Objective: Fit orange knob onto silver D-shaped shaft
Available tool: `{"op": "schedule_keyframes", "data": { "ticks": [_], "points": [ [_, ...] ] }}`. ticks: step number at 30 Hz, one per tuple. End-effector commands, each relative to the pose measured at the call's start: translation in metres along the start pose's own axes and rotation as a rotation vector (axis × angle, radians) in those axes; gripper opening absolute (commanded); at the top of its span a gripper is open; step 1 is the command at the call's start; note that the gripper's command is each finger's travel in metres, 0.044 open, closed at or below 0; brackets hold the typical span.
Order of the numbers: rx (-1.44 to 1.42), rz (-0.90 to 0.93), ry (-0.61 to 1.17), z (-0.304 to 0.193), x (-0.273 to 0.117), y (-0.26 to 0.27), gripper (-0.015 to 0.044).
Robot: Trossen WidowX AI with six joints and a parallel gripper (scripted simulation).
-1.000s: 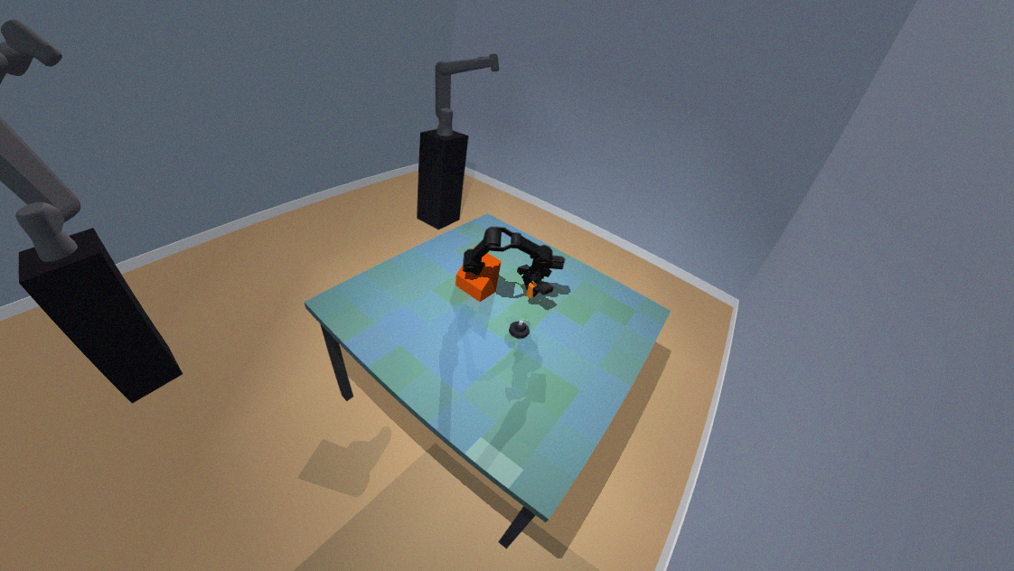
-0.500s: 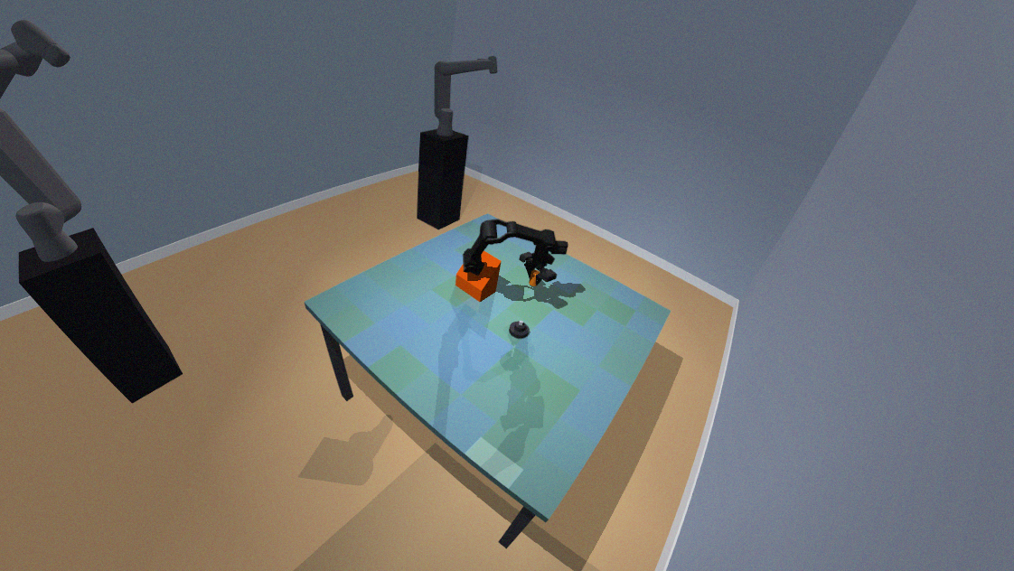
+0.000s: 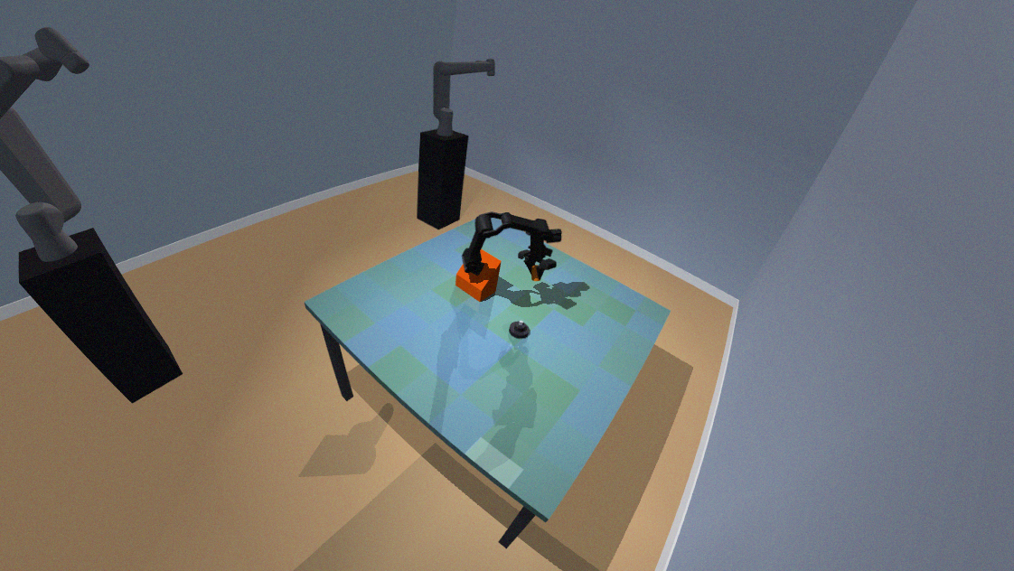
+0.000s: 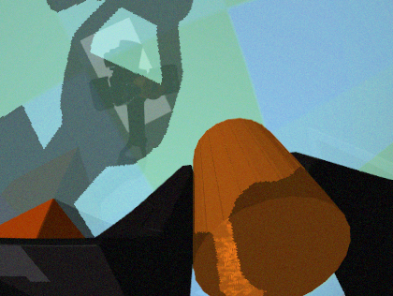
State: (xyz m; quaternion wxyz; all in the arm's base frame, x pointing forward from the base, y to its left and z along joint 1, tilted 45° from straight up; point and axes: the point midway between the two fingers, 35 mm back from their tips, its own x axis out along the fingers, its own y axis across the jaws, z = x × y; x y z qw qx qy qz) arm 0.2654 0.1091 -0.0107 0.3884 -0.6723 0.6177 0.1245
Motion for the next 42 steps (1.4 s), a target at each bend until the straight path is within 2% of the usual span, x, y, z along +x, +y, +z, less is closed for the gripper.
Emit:
{"op": "schedule_keyframes", "data": {
  "ticks": [1,26,42],
  "points": [
    [0.005,-0.106,-0.001,0.001,-0.011,-0.001,0.0],
    [0.004,-0.665,-0.004,0.009,-0.066,-0.004,0.0],
    [0.004,-0.761,-0.005,0.009,-0.066,-0.002,0.0]
  ]
}}
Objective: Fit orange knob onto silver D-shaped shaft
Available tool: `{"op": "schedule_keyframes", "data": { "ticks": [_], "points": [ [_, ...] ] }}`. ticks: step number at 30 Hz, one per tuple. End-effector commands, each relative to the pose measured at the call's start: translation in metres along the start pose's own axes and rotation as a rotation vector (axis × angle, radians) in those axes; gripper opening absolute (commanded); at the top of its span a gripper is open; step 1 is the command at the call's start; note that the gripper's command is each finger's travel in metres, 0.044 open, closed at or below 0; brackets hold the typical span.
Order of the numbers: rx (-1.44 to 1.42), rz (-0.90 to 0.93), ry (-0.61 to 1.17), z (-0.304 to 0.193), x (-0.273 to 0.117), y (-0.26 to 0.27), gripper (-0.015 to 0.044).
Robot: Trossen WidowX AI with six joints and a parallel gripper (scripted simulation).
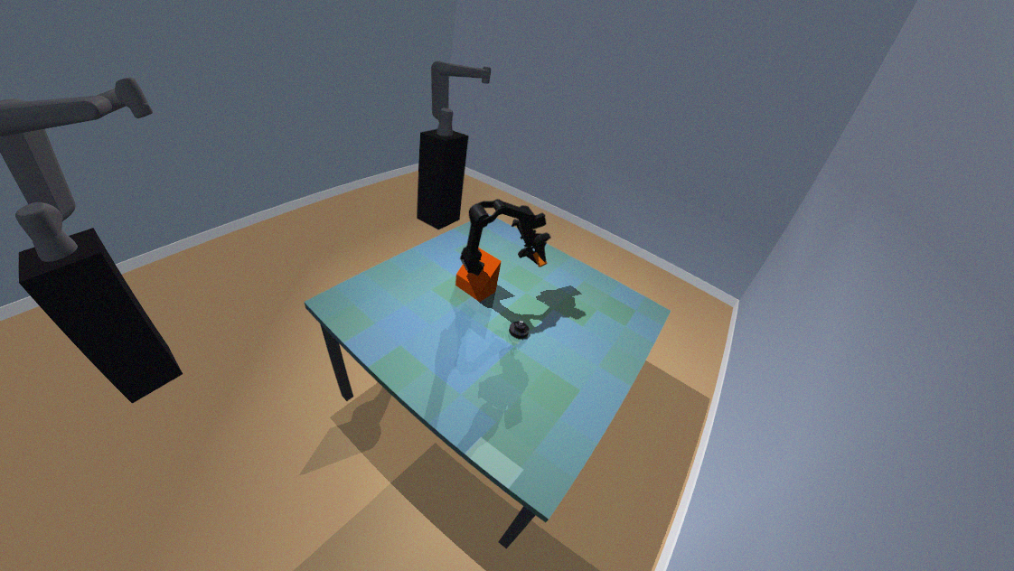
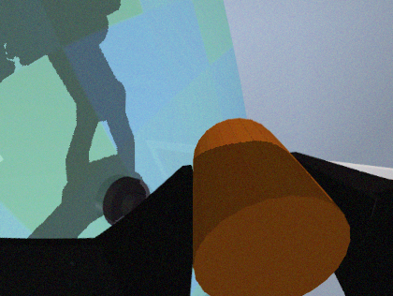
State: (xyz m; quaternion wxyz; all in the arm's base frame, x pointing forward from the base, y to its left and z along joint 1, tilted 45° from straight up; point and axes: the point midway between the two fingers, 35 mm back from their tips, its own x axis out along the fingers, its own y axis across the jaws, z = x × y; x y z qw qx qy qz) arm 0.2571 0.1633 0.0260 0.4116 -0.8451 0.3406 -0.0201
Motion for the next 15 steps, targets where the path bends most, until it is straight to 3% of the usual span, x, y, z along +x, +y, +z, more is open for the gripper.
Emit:
{"op": "schedule_keyframes", "data": {
  "ticks": [1,15],
  "points": [
    [-0.003,-0.054,0.0,-0.0001,-0.0006,0.0002,0.0],
    [0.002,-0.047,-0.001,0.0001,0.0001,0.0015,0.0]
  ]
}}
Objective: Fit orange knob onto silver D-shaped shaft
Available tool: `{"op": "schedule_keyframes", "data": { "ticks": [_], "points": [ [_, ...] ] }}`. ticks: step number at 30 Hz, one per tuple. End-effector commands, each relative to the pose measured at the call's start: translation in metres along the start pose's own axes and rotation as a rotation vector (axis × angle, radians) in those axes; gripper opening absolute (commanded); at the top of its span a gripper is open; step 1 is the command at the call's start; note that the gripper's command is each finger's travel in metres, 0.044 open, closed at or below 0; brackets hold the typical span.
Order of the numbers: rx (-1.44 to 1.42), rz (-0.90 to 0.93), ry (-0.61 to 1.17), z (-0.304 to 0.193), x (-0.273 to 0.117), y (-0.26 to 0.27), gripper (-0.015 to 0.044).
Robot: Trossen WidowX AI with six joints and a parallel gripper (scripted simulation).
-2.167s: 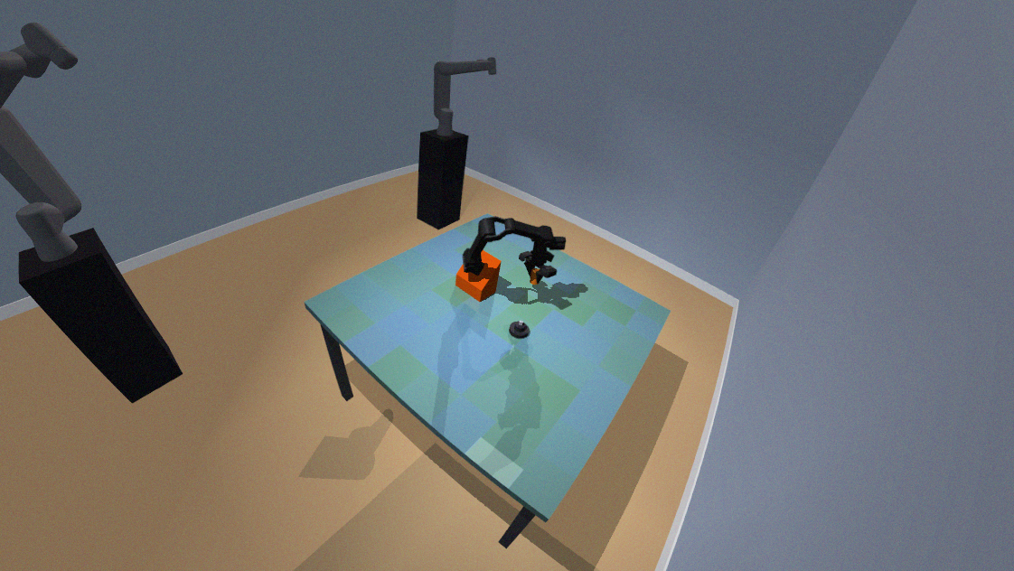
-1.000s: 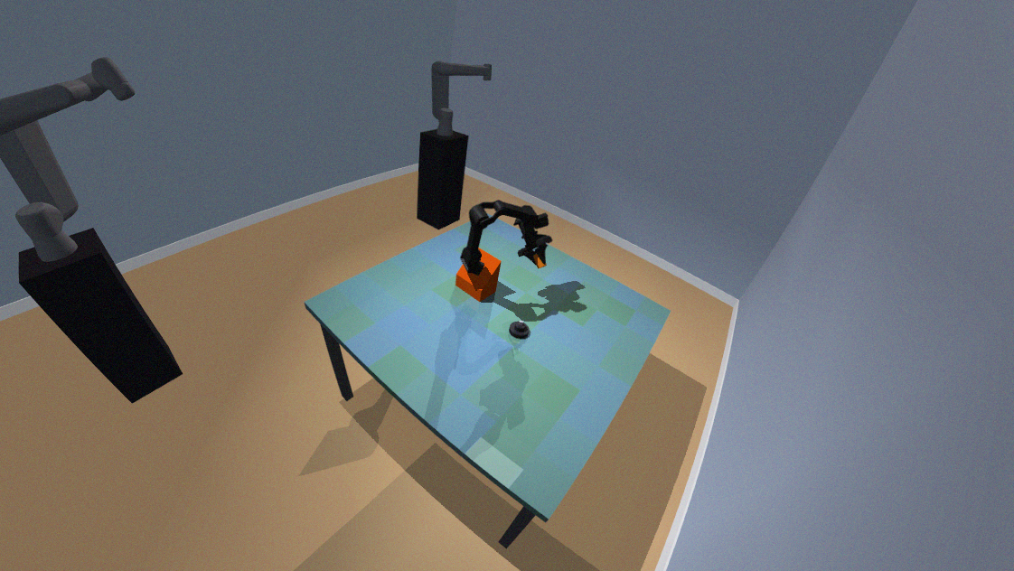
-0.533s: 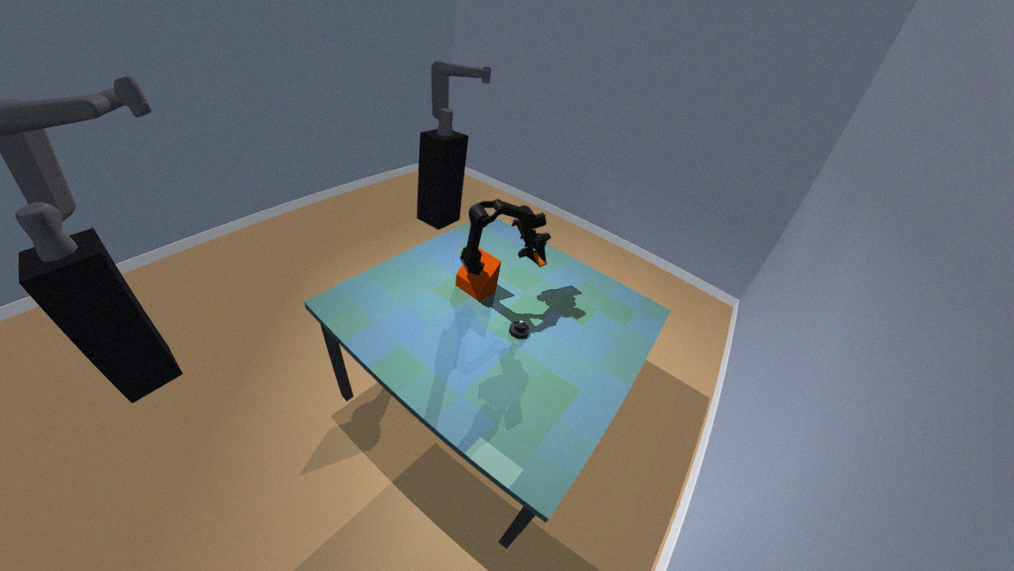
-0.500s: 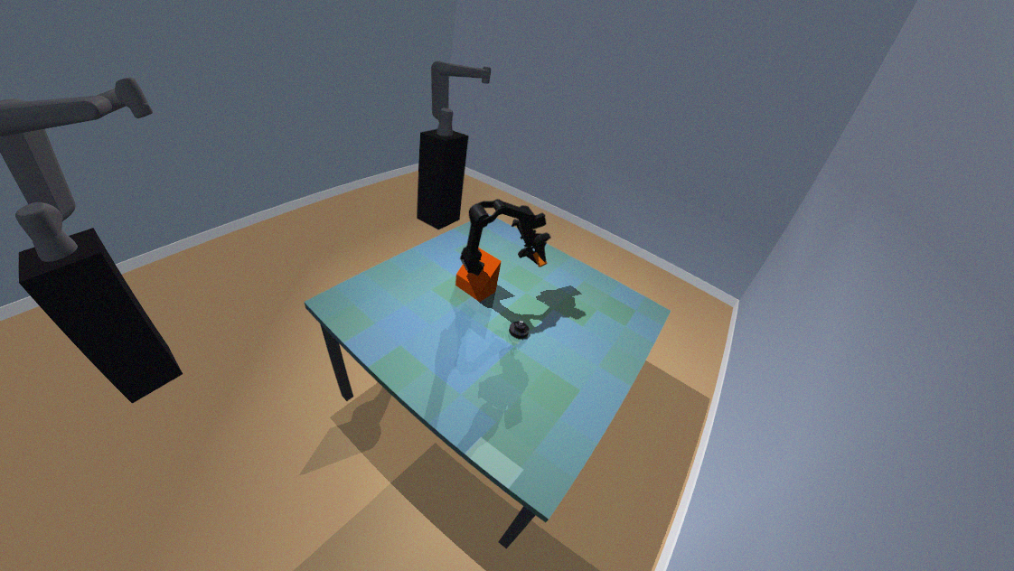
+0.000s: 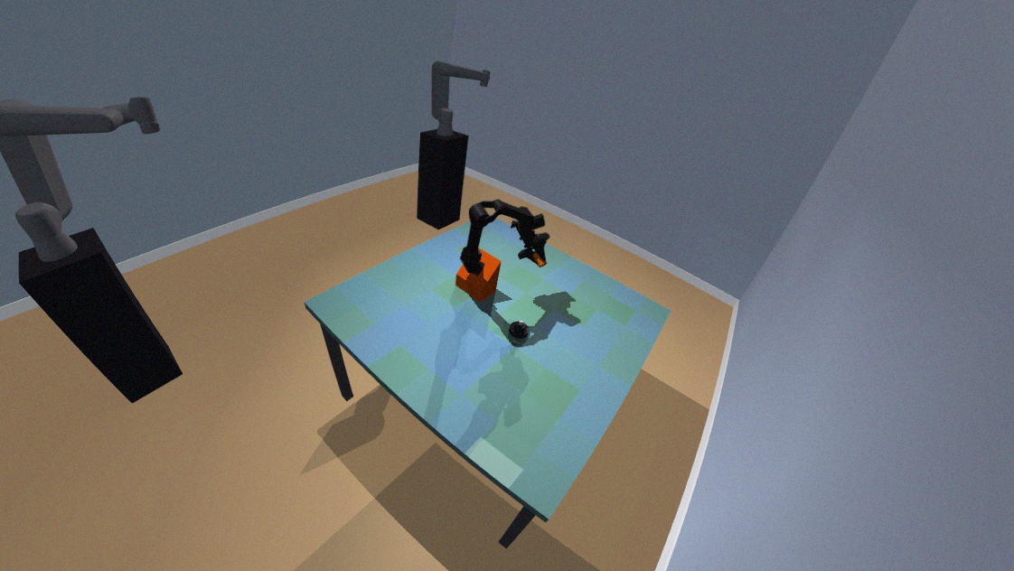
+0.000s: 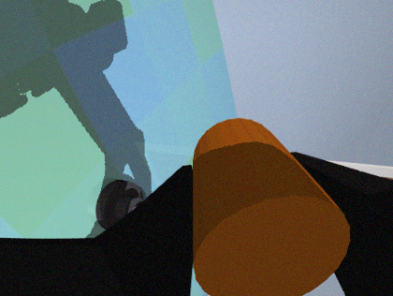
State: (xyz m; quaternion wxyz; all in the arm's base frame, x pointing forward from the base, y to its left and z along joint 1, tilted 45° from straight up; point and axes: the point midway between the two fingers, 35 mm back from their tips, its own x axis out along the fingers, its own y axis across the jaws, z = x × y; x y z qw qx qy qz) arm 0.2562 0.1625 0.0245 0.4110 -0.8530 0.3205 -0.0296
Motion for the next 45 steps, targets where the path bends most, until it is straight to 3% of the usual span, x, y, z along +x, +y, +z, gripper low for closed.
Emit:
{"op": "schedule_keyframes", "data": {
  "ticks": [1,24,45],
  "points": [
    [0.003,0.001,0.0,0.0,0.0,0.0,0.0],
    [0.0,-0.003,0.0,0.0,0.002,0.002,0.0],
    [-0.001,0.524,0.005,-0.001,0.037,0.033,0.0]
  ]
}}
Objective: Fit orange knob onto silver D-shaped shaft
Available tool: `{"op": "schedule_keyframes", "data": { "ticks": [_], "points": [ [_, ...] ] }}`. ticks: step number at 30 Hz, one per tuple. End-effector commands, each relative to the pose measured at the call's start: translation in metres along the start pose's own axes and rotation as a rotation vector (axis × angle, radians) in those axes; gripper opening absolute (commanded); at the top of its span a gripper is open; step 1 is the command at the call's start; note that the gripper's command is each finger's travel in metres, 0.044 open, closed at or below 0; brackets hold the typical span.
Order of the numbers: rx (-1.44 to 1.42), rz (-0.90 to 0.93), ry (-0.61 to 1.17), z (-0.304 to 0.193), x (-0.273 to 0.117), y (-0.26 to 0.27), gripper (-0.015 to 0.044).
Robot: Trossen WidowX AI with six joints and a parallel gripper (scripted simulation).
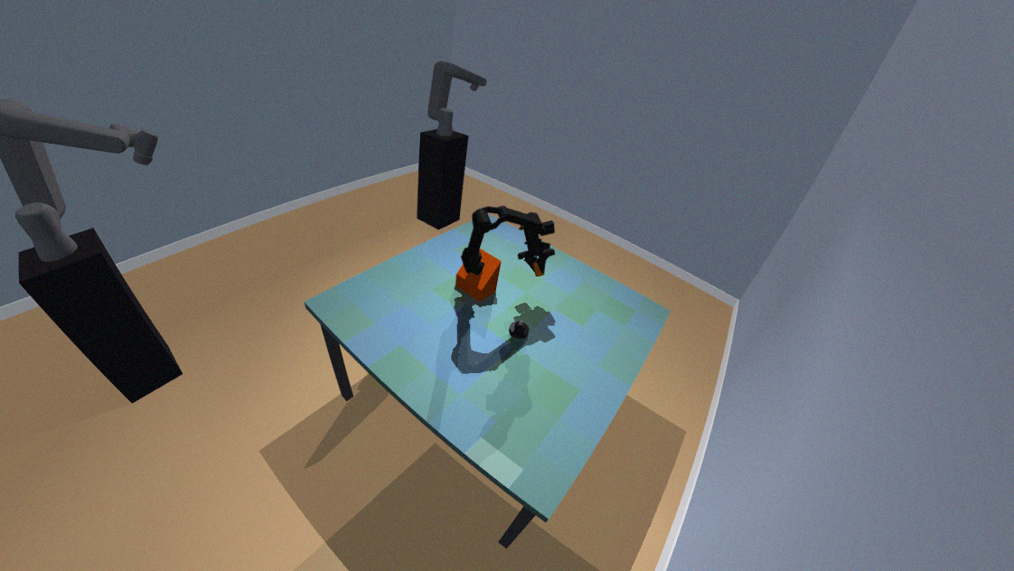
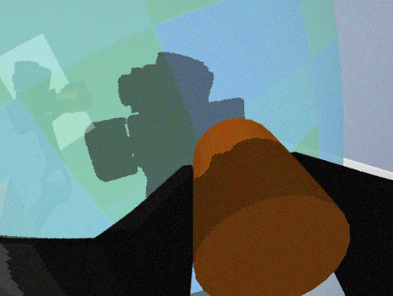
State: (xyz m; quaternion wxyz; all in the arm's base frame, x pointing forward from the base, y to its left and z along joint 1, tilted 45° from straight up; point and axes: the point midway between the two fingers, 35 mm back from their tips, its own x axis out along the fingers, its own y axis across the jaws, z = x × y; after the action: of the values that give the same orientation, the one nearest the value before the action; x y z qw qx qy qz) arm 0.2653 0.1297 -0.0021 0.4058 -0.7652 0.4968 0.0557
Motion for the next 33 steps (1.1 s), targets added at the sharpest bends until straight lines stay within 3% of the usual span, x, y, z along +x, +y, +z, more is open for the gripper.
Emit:
{"op": "schedule_keyframes", "data": {
  "ticks": [1,20,33],
  "points": [
    [0.0,0.119,-0.003,0.0,0.009,0.001,0.0],
    [0.002,0.584,0.001,-0.001,0.049,0.011,0.0],
    [0.005,0.602,-0.002,0.005,0.1,0.037,0.0]
  ]
}}
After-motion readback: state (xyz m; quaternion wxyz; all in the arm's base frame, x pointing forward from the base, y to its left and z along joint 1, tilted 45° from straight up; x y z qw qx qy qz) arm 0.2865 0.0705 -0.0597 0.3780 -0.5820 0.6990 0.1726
